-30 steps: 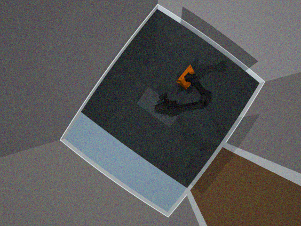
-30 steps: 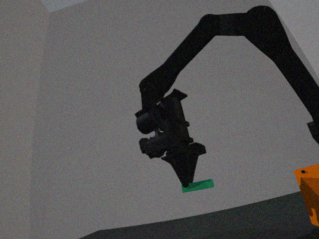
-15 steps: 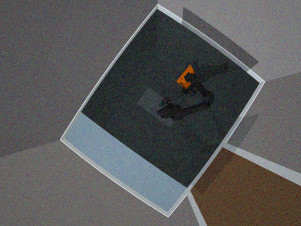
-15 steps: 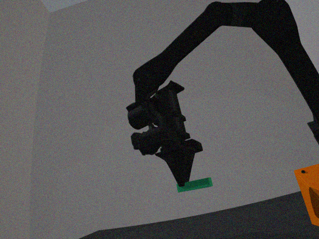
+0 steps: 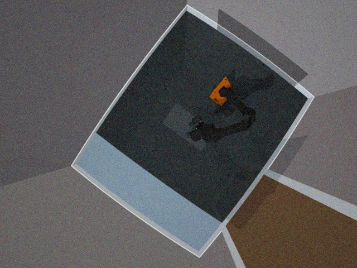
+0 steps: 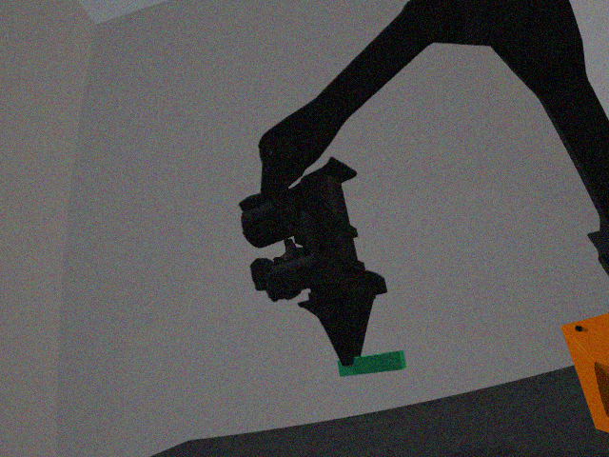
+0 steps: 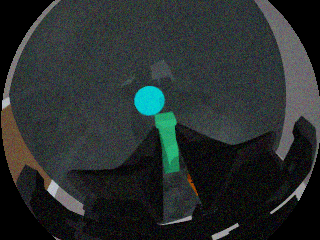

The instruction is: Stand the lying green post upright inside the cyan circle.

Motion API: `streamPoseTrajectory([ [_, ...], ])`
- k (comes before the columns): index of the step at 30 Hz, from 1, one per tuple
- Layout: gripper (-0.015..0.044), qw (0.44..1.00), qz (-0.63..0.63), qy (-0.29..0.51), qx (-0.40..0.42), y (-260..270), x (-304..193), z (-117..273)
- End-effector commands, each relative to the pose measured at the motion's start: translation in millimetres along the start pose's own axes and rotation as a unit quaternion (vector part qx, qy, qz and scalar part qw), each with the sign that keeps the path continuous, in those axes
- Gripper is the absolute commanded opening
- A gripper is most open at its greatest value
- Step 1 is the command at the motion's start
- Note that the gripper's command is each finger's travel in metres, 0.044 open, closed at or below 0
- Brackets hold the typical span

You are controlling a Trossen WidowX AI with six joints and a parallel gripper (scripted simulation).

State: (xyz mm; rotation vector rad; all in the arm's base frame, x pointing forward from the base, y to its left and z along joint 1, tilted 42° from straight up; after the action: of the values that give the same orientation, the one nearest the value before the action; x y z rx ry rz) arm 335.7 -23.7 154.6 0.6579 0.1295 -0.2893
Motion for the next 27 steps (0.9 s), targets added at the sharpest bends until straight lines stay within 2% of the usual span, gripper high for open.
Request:
streamPoseTrajectory([
  [1,0.0023,1.0,0.003,-0.011,-0.013,0,-2,-2],
  [27,0.0023,0.995,0.018,-0.071,-0.061,-1,-5,-18],
])
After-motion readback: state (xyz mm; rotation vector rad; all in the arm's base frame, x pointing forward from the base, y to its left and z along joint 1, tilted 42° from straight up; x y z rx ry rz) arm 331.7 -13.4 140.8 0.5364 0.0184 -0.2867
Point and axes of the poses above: the point midway between the two fingers, 35 mm back from their tips, its own z axis back along the fingers, its own y axis across the jaws, x = y × z, the point moved 6 cm from there along z, back along the fingers, and after that the axes turned 6 degrees about -z, right-handed, at the moved point
